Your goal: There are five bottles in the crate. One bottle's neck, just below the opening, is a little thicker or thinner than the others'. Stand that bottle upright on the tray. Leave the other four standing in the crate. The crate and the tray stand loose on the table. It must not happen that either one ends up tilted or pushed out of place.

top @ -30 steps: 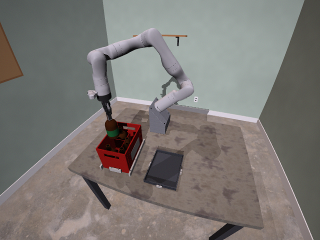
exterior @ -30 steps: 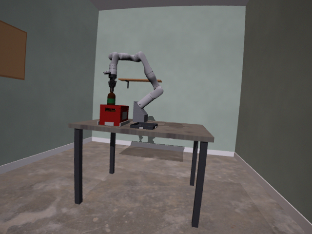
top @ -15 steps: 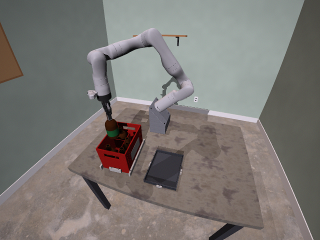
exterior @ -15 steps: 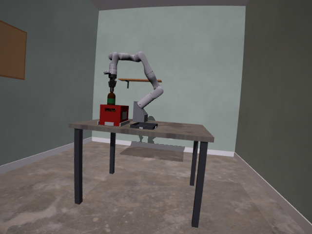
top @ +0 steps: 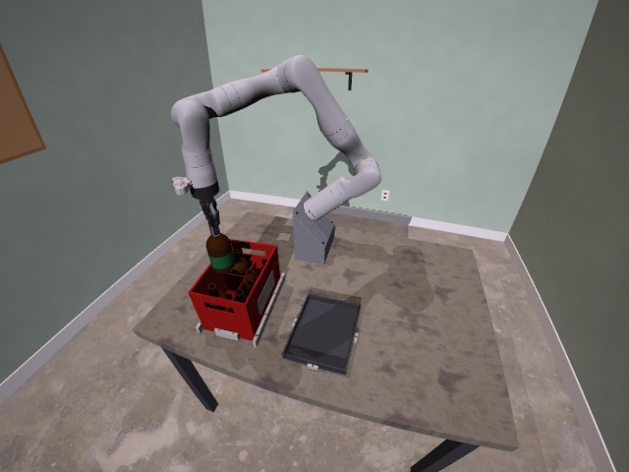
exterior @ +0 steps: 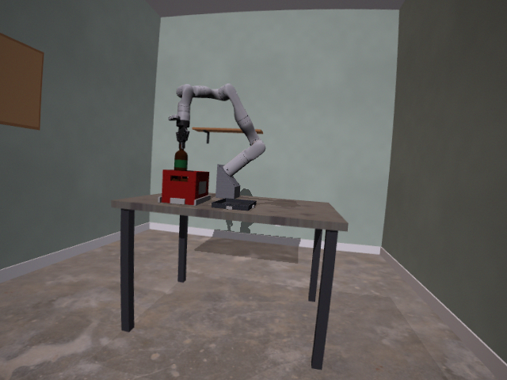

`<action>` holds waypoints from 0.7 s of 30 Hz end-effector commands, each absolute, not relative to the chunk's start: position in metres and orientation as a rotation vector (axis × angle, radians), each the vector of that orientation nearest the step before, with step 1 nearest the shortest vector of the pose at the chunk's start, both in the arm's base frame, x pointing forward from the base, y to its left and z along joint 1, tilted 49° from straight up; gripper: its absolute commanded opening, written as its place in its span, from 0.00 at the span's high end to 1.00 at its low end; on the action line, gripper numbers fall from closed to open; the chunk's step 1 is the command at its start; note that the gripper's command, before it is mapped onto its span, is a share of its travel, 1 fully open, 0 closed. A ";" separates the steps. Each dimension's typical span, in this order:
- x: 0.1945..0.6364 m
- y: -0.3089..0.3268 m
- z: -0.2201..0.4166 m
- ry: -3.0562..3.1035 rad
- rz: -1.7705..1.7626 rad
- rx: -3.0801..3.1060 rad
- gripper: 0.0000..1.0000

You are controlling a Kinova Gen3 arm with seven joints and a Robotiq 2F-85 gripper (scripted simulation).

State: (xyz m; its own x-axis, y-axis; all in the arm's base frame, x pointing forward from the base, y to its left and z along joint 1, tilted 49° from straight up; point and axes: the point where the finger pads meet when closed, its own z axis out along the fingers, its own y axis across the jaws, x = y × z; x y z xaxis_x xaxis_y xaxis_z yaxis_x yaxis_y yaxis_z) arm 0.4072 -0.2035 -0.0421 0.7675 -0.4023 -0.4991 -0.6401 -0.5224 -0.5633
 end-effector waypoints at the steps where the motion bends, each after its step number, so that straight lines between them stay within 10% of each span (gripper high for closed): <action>1: 0.408 -0.206 -0.041 0.776 0.393 -2.191 1.00; 21: 0.408 -0.218 -0.030 0.776 0.393 -2.191 1.00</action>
State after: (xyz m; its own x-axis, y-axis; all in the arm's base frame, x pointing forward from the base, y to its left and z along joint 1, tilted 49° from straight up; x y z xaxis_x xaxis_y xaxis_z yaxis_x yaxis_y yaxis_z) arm 0.4075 -0.2159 -0.0310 0.7675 -0.4016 -0.4997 -0.6401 -0.5223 -0.5634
